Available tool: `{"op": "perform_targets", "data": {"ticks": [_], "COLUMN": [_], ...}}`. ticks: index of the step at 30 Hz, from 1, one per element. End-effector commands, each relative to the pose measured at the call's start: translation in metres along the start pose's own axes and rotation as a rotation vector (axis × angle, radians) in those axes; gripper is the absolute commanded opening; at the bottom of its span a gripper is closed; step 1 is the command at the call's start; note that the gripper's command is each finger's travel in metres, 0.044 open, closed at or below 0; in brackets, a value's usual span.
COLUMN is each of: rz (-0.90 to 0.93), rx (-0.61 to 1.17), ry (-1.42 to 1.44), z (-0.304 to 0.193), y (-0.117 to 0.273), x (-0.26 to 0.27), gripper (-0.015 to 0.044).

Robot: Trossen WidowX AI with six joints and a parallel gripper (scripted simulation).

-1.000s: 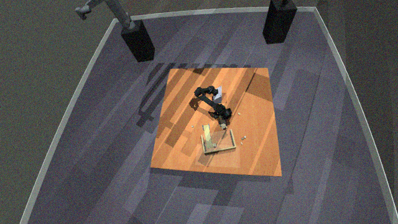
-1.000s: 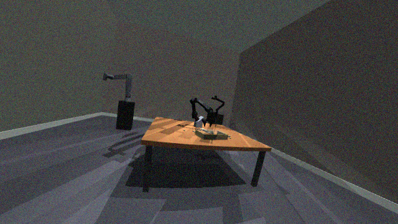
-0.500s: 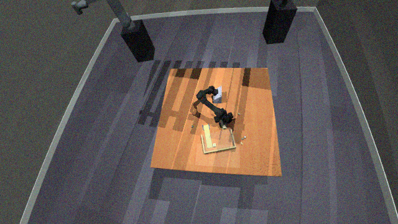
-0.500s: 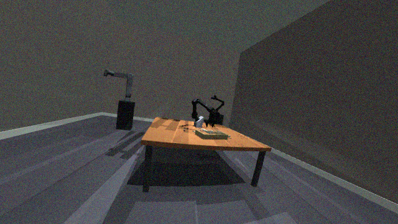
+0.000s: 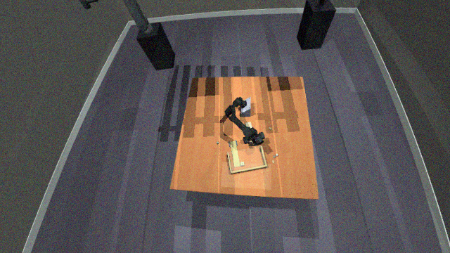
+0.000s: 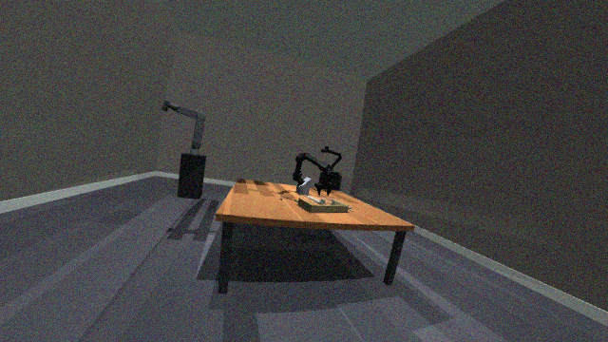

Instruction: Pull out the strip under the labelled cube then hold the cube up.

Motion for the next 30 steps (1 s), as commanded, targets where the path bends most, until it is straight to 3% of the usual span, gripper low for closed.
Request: {"op": "perform_targets", "data": {"ticks": [1, 8, 30], "rz": [-0.004, -0.004, -0.005], "rx": [0.002, 0.001, 0.002], "ry": [0.004, 0.004, 0.004], "z": [0.007, 0.008, 0.007], "y": [-0.001, -0.011, -0.047], "x": [-0.001, -0.001, -0.002], "gripper": [0.0414, 0.025, 0.025]}}
Point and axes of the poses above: the point midway between the two fingers, 35 mm back from their tips, its own y axis back along the fingers, its own x axis across the jaws, z = x × y, the point moved 6 cm from there along y, back along the fingers, and after that the axes turned 1 degree about -y, right-handed, at the moved point
